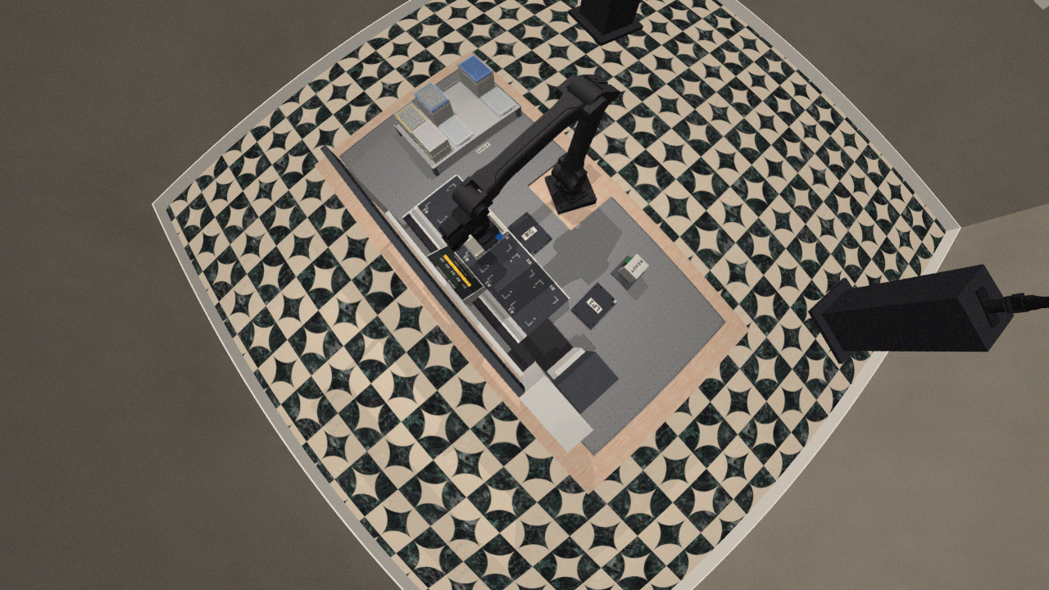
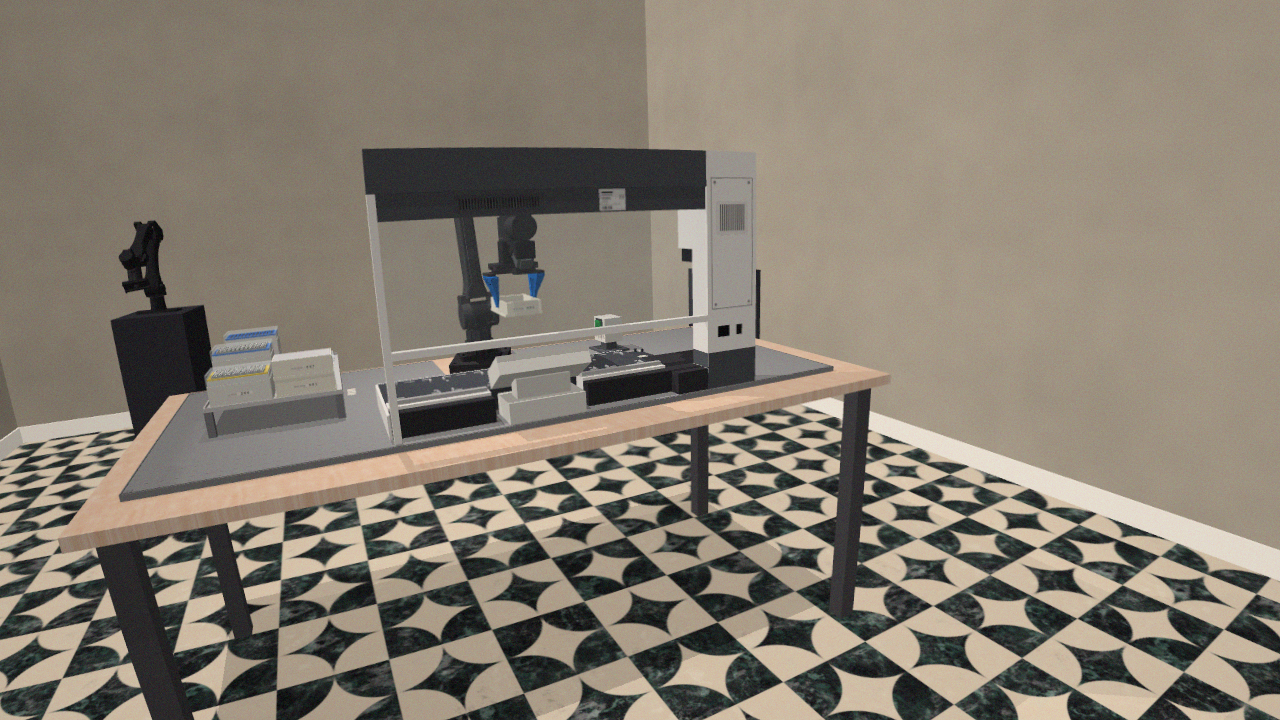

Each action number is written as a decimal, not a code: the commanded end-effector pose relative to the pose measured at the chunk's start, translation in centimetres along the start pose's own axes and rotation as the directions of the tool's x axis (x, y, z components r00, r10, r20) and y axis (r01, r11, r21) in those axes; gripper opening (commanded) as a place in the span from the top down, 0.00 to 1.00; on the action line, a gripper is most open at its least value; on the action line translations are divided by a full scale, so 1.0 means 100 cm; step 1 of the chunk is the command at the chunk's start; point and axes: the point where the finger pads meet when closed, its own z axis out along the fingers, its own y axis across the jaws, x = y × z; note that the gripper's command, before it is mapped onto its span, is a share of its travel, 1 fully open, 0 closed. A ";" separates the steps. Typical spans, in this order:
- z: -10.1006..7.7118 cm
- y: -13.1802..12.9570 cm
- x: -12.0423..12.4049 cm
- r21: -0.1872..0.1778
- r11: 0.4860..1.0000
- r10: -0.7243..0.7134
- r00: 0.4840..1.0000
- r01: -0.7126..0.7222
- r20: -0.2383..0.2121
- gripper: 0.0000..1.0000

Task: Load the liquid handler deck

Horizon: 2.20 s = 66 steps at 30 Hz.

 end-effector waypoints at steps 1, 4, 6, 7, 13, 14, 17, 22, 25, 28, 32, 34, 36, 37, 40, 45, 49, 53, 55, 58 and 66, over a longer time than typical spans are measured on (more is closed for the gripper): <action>-0.012 -0.007 -0.015 0.001 1.000 0.007 0.999 -0.007 0.038 1.00; -0.013 -0.007 -0.015 0.001 1.000 0.008 0.999 -0.008 0.040 1.00; -0.014 -0.007 -0.016 0.001 1.000 0.008 0.999 -0.008 0.041 1.00; -0.014 -0.007 -0.016 0.001 1.000 0.008 0.999 -0.008 0.042 1.00; -0.016 -0.007 -0.018 0.001 1.000 0.008 0.999 -0.008 0.047 1.00; -0.016 -0.007 -0.018 0.001 1.000 0.008 0.999 -0.008 0.048 1.00; -0.017 -0.007 -0.019 0.001 1.000 0.008 0.999 -0.008 0.051 1.00; -0.018 -0.007 -0.020 0.001 1.000 0.008 0.999 -0.008 0.053 1.00; -0.019 -0.007 -0.021 0.001 1.000 0.008 0.998 -0.008 0.056 1.00; -0.020 -0.007 -0.022 0.001 1.000 0.008 0.998 -0.008 0.058 1.00; -0.019 -0.007 -0.021 0.001 1.000 0.008 0.998 -0.008 0.054 1.00; -0.018 -0.007 -0.020 0.001 1.000 0.008 0.999 -0.008 0.054 1.00; -0.018 -0.007 -0.020 0.001 1.000 0.008 0.999 -0.008 0.054 1.00; -0.003 -0.007 -0.012 0.001 1.000 0.007 1.000 -0.007 0.028 1.00; 0.008 -0.007 -0.008 0.001 1.000 0.006 1.000 -0.006 0.013 1.00; 0.016 -0.007 -0.008 0.001 1.000 0.006 1.000 -0.006 0.013 1.00; 0.023 -0.007 -0.008 0.001 1.000 0.006 1.000 -0.006 0.013 1.00; 0.026 -0.007 -0.008 0.001 1.000 0.006 1.000 -0.006 0.013 1.00; 0.019 -0.007 -0.017 0.001 1.000 0.008 0.999 -0.008 0.040 1.00; 0.035 -0.007 -0.008 0.001 1.000 0.006 1.000 -0.006 0.013 1.00; 0.048 -0.007 -0.008 0.001 1.000 0.006 1.000 -0.006 0.012 1.00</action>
